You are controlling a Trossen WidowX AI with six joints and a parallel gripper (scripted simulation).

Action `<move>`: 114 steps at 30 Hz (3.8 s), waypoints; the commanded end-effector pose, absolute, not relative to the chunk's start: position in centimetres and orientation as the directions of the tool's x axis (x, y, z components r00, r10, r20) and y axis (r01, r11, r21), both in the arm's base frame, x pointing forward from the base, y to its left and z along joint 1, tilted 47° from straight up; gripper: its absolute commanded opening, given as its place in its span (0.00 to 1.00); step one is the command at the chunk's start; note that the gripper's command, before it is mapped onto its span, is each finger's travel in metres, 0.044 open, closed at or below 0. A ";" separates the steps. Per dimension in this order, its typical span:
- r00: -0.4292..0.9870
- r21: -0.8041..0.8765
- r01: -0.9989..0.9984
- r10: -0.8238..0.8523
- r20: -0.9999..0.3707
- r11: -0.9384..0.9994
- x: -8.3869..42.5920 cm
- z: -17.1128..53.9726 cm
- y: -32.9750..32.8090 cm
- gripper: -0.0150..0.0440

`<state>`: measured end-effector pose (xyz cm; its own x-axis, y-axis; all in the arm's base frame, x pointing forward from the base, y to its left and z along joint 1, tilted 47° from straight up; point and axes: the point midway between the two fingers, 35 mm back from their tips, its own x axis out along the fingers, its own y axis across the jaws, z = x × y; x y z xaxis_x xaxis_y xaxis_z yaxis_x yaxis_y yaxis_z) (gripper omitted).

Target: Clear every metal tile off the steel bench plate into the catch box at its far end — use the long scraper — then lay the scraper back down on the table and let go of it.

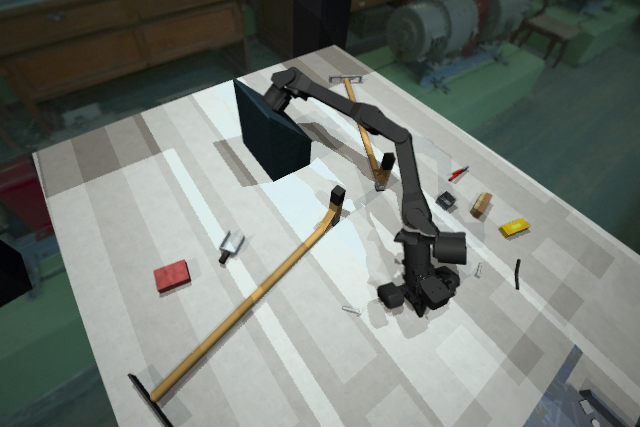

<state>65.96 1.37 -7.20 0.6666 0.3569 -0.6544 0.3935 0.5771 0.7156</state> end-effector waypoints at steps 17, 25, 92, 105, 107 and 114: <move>0.666 0.714 0.394 0.355 -0.656 0.579 65.4 -3.3 -2.6 0.25; 0.667 0.713 0.394 0.355 -0.656 0.580 64.8 -1.2 -4.8 0.25; 0.250 -0.120 0.866 0.629 -0.736 -0.485 44.1 10.3 -1.0 0.25; 0.170 -0.425 0.677 0.690 -0.704 -0.601 38.9 12.8 0.5 0.25; 0.159 -0.468 0.638 0.699 -0.697 -0.612 38.1 13.1 0.8 0.25; 0.135 -0.557 0.542 0.719 -0.682 -0.629 36.3 13.9 1.3 0.25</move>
